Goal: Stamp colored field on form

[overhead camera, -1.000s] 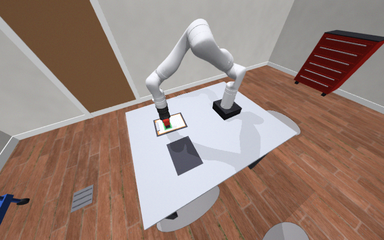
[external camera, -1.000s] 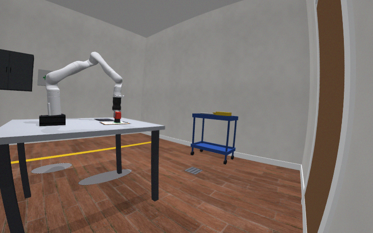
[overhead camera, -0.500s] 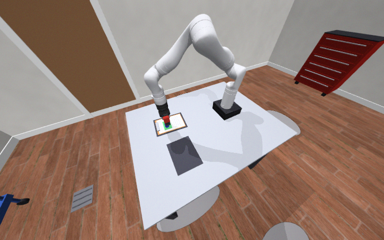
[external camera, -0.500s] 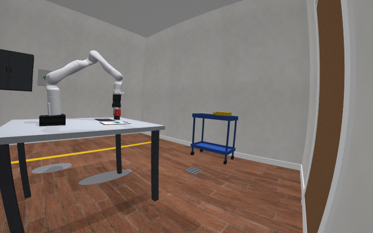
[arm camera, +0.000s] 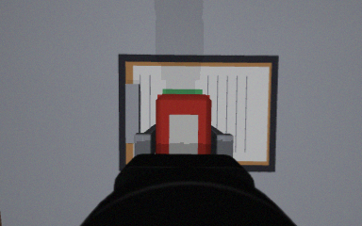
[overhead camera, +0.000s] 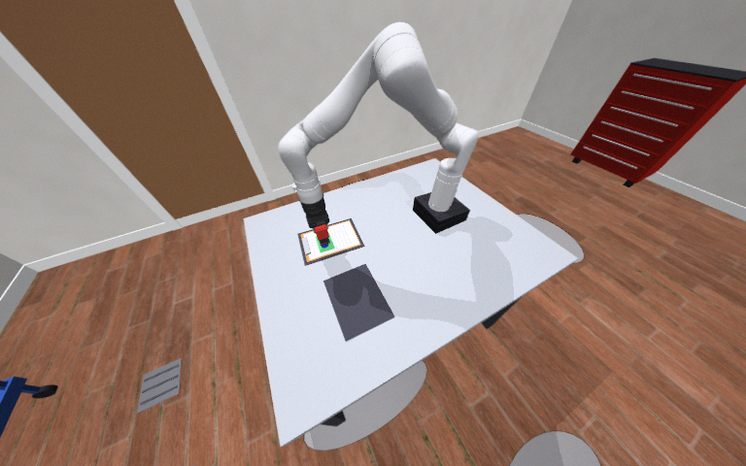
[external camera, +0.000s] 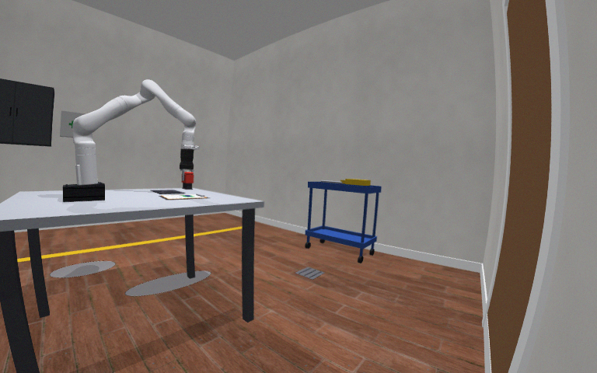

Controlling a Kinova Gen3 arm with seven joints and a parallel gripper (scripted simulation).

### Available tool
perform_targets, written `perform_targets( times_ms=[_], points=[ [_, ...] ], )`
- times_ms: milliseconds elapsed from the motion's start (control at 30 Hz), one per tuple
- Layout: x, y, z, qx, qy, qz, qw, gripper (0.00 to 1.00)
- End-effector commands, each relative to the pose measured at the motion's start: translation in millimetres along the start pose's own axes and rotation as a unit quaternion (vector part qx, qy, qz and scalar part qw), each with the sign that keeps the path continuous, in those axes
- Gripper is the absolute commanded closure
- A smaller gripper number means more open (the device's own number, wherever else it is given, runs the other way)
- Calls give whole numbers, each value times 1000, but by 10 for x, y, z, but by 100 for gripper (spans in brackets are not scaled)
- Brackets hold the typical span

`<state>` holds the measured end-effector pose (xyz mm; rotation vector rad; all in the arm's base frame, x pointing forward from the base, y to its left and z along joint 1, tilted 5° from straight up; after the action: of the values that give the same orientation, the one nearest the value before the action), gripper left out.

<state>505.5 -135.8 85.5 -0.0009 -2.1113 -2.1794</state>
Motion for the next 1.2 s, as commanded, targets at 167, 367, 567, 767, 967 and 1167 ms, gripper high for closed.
perform_targets(
  times_ms=[167,367,567,767,967,1167],
  points=[
    [-281,24,971,0,52,-3,999,42],
    [-319,10,1969,0,112,-2,994,42],
    [-289,13,2795,0,135,-2,991,42],
    [-288,13,2797,0,135,-2,991,42],
    [-289,10,2797,0,135,-2,991,42],
    [-289,-31,2798,-1,135,-2,991,42]
  ],
)
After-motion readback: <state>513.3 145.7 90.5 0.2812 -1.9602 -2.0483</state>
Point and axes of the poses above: the point where the finger pads meet when closed, its own y axis back along the fingers, its own x axis across the jaws, z = x × y, the point moved 9 cm from there along y, back along the fingers, and after that the axes turned 15 degrees about y, right-handed, at the moved point
